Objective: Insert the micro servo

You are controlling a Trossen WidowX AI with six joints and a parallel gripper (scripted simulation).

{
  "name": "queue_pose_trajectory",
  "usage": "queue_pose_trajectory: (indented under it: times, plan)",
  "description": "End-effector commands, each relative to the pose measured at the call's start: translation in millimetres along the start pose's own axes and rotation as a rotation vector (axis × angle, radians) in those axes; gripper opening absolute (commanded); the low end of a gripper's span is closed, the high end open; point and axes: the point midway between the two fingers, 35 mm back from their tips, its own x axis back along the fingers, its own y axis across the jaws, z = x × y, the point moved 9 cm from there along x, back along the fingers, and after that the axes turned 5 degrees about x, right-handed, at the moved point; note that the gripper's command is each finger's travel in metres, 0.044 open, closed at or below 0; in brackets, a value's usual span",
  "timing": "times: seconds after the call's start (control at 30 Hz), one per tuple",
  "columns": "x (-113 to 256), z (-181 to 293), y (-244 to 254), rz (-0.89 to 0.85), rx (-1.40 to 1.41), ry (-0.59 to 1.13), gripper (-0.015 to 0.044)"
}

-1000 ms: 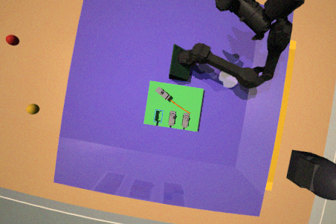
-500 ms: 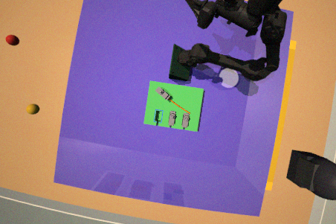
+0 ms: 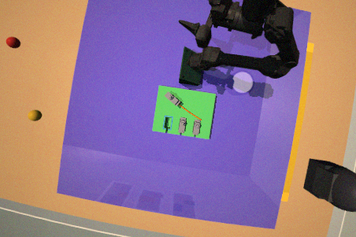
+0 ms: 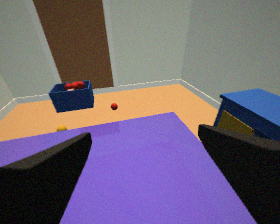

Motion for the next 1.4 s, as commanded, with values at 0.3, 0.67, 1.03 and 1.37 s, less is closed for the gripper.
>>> queue_pose_trajectory:
  times: [0.3,0.67,1.03,1.37]
  plan:
    - [-27,-6,39,-0.183,0.380,0.092,0.0440]
    - [-46,-5,75,-0.352,0.710,0.146,0.0440]
    - [-62,2,115,-0.537,1.037,0.184,0.0440]
    - [-74,15,150,-0.722,1.324,0.202,0.0440]
